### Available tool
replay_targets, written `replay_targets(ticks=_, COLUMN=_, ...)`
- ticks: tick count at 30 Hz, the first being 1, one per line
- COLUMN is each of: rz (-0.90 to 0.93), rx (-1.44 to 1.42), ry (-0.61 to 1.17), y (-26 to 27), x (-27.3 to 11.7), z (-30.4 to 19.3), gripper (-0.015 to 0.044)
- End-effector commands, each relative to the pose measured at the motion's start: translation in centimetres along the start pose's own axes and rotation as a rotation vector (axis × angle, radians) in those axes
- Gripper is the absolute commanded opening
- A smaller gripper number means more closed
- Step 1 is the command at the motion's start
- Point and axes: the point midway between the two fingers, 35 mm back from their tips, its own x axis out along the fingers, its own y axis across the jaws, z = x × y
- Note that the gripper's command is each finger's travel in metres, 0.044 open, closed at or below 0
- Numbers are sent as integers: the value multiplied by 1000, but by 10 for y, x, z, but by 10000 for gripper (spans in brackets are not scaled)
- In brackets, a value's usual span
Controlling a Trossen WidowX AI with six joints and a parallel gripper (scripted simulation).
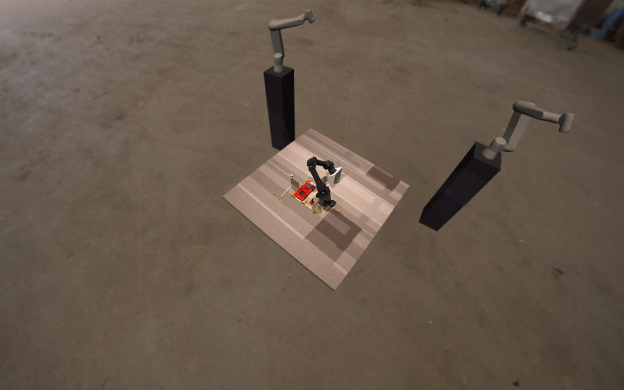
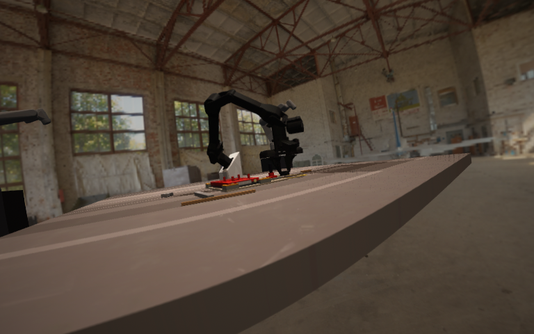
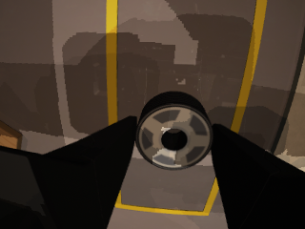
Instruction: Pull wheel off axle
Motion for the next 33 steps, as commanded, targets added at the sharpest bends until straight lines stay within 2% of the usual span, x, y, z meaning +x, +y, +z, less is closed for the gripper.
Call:
replay_targets(ticks=1, rz=-6, rx=-7, ry=-3, y=-1, x=10, z=-2, gripper=0)
replay_targets(ticks=6, rz=-6, rx=-7, ry=-3, y=-1, x=10, z=-2, gripper=0)
replay_targets(ticks=17, rz=1, rx=0, ry=-6, y=0, x=4, z=0, gripper=289)
replay_targets(ticks=25, rz=-2, rx=-7, ry=-2, y=1, x=-52, z=0, gripper=300)
replay_targets(ticks=29, rz=-2, rx=-7, ry=-2, y=1, x=-54, z=0, gripper=300)
replay_targets(ticks=30, rz=-3, rx=-14, ry=-9, y=2, x=-46, z=-2, gripper=326)
replay_targets(ticks=33, rz=1, rx=-14, ry=-7, y=-5, x=-61, z=-20, gripper=405)
